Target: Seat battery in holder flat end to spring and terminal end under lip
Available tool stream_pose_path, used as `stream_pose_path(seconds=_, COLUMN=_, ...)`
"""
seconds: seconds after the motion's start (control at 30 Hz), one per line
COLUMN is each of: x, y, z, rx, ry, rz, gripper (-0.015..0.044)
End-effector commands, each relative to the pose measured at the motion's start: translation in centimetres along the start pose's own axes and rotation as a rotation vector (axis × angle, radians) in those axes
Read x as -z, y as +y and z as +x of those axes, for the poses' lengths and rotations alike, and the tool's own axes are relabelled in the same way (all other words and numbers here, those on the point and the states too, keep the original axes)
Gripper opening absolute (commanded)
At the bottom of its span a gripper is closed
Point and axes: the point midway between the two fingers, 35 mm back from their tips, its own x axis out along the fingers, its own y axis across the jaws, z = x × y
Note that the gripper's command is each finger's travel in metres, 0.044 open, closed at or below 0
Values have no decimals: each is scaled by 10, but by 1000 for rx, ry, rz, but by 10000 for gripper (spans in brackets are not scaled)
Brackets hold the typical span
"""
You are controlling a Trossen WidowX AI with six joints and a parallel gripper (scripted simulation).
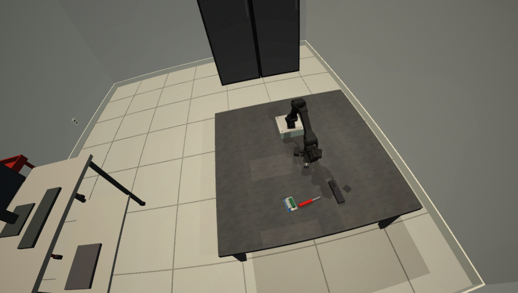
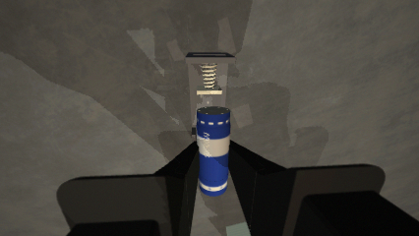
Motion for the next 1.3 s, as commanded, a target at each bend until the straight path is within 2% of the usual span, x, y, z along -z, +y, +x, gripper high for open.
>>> stream_pose_path(seconds=0.0, x=0, y=1, z=5, rx=-4, ry=40, rz=-1, gripper=79)
stream_pose_path(seconds=1.27, x=-12, y=1, z=17, rx=11, ry=265, rz=-6, gripper=79)
